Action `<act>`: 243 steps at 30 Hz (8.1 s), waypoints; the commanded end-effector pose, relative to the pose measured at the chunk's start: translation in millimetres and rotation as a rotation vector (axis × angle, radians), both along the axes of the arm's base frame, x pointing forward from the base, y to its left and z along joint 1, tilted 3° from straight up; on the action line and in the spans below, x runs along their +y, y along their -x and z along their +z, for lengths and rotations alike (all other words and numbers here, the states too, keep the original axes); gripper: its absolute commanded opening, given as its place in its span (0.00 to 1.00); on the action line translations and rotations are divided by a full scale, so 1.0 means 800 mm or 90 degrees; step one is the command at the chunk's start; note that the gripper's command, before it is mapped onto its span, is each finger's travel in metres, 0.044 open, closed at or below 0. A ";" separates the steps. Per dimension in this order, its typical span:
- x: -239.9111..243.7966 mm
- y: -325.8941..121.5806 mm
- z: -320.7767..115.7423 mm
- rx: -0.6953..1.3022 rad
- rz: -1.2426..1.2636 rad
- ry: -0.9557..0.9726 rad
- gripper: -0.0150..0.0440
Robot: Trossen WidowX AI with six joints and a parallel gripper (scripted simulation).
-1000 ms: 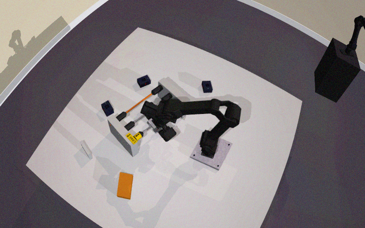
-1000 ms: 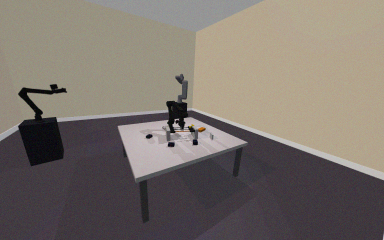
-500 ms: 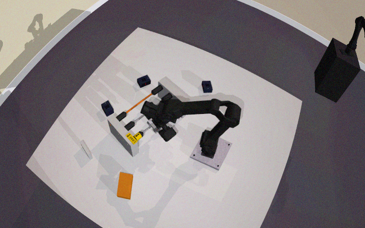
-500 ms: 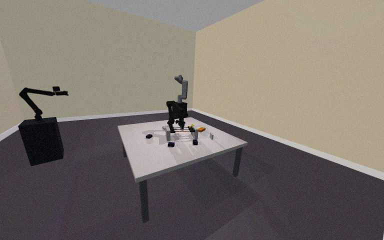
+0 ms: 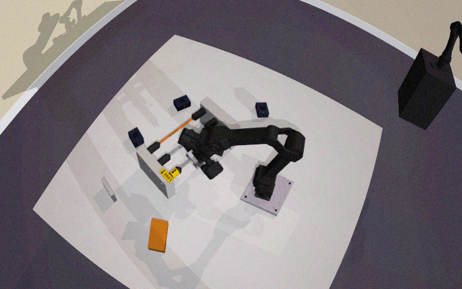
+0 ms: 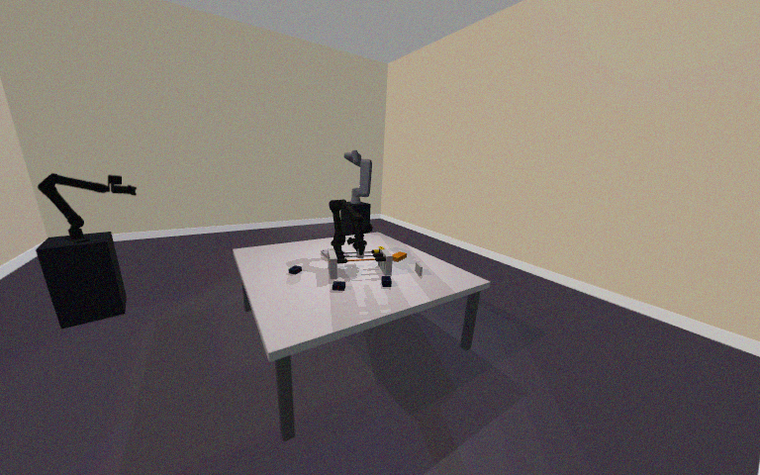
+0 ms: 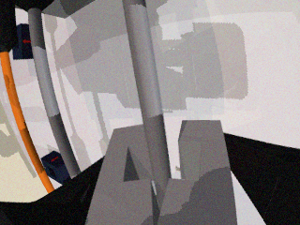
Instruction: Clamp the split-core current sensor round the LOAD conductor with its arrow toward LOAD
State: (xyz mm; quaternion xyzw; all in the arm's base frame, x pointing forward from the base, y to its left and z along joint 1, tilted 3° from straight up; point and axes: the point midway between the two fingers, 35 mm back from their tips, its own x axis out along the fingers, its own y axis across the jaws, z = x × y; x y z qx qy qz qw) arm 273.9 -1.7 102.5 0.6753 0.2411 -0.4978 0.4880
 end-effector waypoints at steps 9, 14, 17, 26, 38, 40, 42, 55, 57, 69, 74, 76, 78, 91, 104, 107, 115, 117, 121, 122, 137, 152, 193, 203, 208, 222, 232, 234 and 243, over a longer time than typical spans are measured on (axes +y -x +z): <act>-0.005 -0.003 0.003 -0.010 -0.010 0.008 0.25; -0.005 -0.003 0.003 -0.010 -0.010 0.008 0.25; -0.005 -0.003 0.003 -0.010 -0.010 0.008 0.25; -0.005 -0.003 0.003 -0.010 -0.010 0.008 0.25; -0.005 -0.003 0.003 -0.010 -0.010 0.008 0.25; -0.005 -0.003 0.003 -0.010 -0.010 0.008 0.25; -0.005 -0.003 0.003 -0.010 -0.010 0.008 0.25; -0.005 -0.003 0.003 -0.010 -0.010 0.008 0.25; -0.005 -0.003 0.003 -0.010 -0.010 0.008 0.25; -0.005 -0.003 0.003 -0.010 -0.010 0.008 0.25; -0.005 -0.003 0.003 -0.010 -0.010 0.008 0.25; -0.005 -0.003 0.003 -0.010 -0.010 0.008 0.25; -0.005 -0.003 0.003 -0.010 -0.010 0.008 0.25; -0.005 -0.003 0.003 -0.010 -0.010 0.008 0.25; -0.005 -0.003 0.003 -0.010 -0.010 0.008 0.25; -0.005 -0.003 0.003 -0.010 -0.010 0.008 0.25; -0.005 -0.003 0.003 -0.010 -0.010 0.008 0.25; -0.005 -0.003 0.003 -0.010 -0.010 0.008 0.25; -0.005 -0.003 0.003 -0.010 -0.010 0.008 0.25; -0.005 -0.003 0.003 -0.010 -0.010 0.008 0.25; -0.005 -0.003 0.003 -0.010 -0.010 0.008 0.25; 0.000 -0.001 -0.002 -0.002 0.000 -0.001 0.65; 0.001 -0.001 -0.002 -0.003 0.001 -0.001 0.61; 0.001 -0.001 -0.002 -0.003 0.001 -0.001 0.50; 0.001 -0.001 -0.002 -0.003 0.001 -0.001 0.44; 0.001 -0.001 -0.002 -0.003 0.001 -0.001 0.25; 0.001 -0.001 -0.002 -0.003 0.001 -0.001 0.25; 0.001 -0.001 -0.002 -0.003 0.001 -0.001 0.25; 0.001 -0.001 -0.002 -0.003 0.001 -0.001 0.25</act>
